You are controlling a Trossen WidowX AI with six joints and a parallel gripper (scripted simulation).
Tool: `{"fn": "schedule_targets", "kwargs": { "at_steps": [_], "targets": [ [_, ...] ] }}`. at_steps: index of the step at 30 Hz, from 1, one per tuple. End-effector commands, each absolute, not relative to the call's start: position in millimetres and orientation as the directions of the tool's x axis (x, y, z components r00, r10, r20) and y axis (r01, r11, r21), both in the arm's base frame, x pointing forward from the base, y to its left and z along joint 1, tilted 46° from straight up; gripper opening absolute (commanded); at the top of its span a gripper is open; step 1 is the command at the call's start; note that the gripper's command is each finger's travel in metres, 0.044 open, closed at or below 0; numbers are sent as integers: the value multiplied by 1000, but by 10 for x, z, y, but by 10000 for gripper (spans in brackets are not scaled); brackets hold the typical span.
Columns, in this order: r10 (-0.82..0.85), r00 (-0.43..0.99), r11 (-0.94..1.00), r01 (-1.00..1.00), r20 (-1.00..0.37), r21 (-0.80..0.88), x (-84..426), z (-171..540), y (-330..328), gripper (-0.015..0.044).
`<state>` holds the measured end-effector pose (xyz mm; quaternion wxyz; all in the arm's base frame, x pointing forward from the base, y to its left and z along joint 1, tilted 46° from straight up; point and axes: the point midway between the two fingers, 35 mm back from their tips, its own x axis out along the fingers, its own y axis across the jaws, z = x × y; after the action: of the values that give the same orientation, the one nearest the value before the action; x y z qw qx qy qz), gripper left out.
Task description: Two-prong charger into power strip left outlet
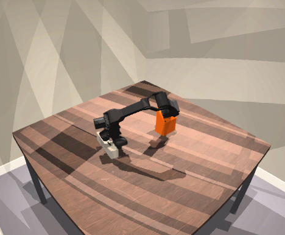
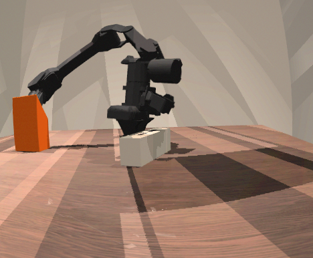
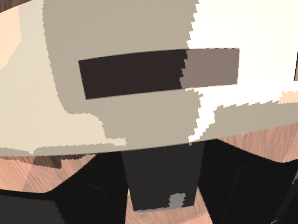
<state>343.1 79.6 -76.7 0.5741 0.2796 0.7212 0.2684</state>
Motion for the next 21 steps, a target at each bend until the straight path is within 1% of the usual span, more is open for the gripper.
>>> {"fn": "schedule_targets", "kwargs": {
  "at_steps": [1, 21],
  "targets": [
    [713, -158, 699, 81, -684, 710, 3517, -726, 758, 0],
    [713, -158, 699, 81, -683, 710, 3515, -743, 777, 0]
  ]
}}
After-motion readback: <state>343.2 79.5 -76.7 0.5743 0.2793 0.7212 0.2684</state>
